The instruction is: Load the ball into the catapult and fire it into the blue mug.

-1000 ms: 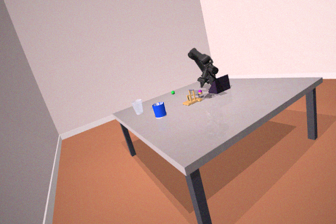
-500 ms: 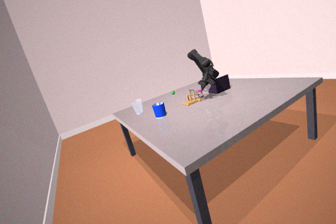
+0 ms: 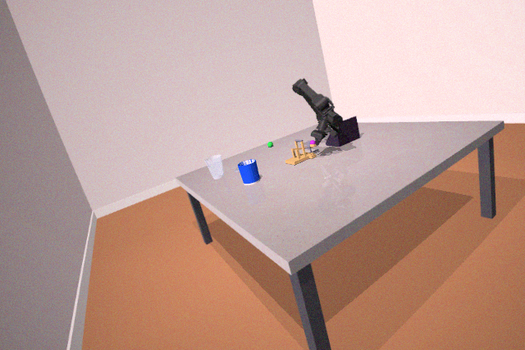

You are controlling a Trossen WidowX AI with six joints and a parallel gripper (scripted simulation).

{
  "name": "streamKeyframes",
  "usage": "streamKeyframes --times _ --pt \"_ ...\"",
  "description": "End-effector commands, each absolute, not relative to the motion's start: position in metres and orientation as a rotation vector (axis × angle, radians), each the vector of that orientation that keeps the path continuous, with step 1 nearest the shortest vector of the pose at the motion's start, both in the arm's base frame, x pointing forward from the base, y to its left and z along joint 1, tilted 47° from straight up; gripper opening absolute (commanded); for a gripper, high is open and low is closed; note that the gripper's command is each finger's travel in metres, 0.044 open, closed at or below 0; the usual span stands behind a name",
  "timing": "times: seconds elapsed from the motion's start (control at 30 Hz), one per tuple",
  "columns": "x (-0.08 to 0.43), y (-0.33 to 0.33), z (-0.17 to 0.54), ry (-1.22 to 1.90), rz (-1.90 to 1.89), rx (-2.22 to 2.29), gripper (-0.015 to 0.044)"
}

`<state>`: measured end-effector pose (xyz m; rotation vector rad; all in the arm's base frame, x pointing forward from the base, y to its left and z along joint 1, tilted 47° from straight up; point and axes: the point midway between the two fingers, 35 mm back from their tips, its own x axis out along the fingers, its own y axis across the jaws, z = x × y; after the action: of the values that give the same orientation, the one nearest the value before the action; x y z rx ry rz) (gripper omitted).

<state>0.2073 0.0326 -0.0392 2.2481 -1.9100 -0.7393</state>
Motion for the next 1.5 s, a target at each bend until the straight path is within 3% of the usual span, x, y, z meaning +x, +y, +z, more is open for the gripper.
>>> streamKeyframes --times 0.0,0.73,1.07,1.17,1.47 --pt "0.205 0.026 -0.043 -1.902 -0.739 2.24 0.0" --pt "0.197 0.0 -0.067 -1.9 -0.736 2.239 0.0" --pt "0.217 0.117 -0.034 -1.803 -0.787 2.226 0.0" --pt "0.216 0.126 -0.03 -1.796 -0.788 2.224 0.0" --pt "0.238 0.118 -0.037 -1.932 -0.761 2.359 0.0236"
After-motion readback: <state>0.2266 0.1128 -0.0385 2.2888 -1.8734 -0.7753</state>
